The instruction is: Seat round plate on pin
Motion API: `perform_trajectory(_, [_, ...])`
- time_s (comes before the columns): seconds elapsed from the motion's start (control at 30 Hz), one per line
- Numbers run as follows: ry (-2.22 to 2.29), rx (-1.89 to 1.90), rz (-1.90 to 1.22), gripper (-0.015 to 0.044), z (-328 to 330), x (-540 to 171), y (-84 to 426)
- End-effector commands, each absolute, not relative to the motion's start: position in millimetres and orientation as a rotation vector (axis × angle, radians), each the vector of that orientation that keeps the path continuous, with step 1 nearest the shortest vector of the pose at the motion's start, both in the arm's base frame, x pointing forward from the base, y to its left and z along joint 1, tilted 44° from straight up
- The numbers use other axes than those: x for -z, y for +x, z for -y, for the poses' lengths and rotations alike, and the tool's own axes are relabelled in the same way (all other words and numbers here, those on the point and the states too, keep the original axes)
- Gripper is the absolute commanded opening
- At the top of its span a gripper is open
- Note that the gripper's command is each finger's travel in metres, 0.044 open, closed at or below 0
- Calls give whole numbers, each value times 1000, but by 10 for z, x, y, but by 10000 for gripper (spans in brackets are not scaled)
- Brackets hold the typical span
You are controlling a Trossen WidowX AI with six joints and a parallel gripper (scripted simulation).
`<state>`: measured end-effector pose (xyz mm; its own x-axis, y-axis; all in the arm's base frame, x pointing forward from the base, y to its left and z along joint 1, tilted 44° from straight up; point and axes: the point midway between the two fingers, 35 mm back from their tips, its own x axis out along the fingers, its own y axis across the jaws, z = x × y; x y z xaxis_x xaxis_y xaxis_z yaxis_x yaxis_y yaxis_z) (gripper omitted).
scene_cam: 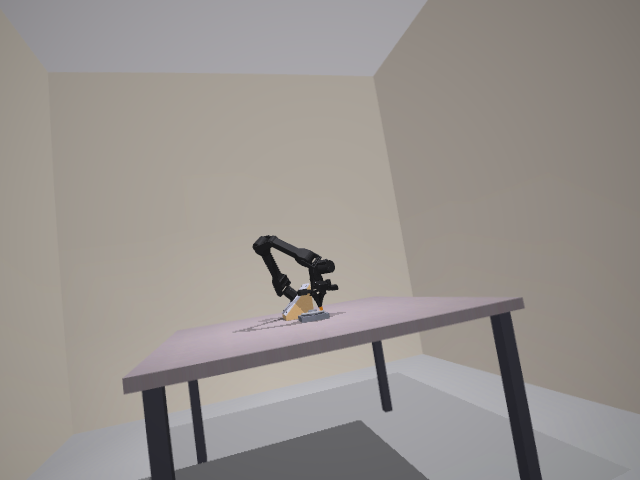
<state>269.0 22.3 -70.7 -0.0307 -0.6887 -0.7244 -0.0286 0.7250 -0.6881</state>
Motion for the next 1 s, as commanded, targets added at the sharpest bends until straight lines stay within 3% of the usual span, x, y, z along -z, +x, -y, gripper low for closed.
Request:
perform_trajectory(0.0, [-603, 586, -1525, 0, -250, 728, 2750])
perform_trajectory(0.97, [-603, 587, -1523, 0, -271, 732, 3092])
